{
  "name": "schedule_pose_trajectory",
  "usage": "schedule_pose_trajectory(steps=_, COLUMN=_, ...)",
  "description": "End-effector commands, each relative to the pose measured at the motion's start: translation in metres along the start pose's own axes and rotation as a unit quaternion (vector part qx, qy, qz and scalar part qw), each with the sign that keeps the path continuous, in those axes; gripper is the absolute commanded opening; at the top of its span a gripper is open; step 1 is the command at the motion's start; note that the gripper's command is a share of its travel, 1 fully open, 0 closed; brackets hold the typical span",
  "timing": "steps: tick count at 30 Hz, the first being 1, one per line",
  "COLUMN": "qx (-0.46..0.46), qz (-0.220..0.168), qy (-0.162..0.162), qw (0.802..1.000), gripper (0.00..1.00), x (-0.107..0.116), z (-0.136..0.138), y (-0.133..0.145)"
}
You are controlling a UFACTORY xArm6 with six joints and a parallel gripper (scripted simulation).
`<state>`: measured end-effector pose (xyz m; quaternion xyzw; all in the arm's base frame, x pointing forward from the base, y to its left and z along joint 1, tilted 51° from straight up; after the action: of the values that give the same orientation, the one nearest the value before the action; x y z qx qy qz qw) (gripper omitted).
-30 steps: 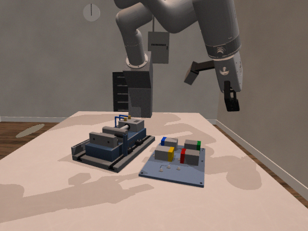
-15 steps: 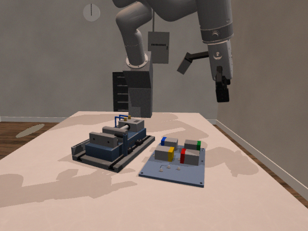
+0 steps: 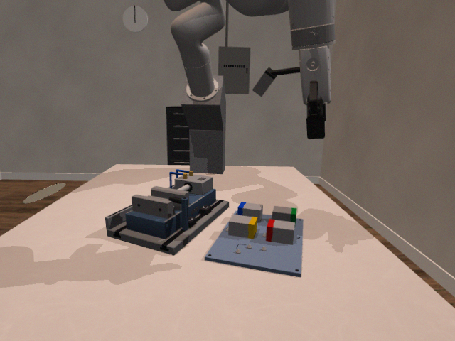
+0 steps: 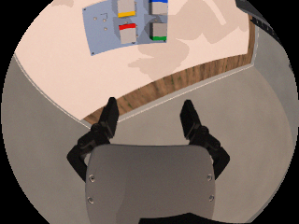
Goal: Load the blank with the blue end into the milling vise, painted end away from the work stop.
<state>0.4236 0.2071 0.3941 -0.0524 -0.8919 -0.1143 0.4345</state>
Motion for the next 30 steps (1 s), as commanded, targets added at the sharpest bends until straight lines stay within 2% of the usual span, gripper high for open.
schedule_pose_trajectory(steps=1, qx=0.001, qz=0.015, qy=-0.021, qw=1.0, gripper=1.0, x=0.003, z=0.006, y=-0.001)
schedule_pose_trajectory(steps=5, qx=0.005, qz=0.017, qy=-0.026, qw=1.0, gripper=1.0, x=0.004, z=0.008, y=-0.003)
schedule_pose_trajectory(steps=14, qx=0.032, qz=0.076, qy=-0.106, qw=0.991, gripper=1.0, x=0.015, z=0.04, y=-0.018)
schedule_pose_trajectory(steps=21, qx=0.032, qz=0.076, qy=-0.106, qw=0.991, gripper=1.0, x=0.015, z=0.04, y=-0.018)
schedule_pose_trajectory(steps=30, qx=0.037, qz=0.086, qy=-0.12, qw=0.988, gripper=1.0, x=0.032, z=0.071, y=-0.051)
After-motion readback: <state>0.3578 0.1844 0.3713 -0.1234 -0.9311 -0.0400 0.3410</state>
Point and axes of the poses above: the point where the finger pads meet when closed, its own x axis back along the fingers, its own z axis across the jaws, y = z × x, the point moved 7 cm from there along x, back along the fingers, and after that the axes turned 12 degrees about x, right-handed, at the moved point
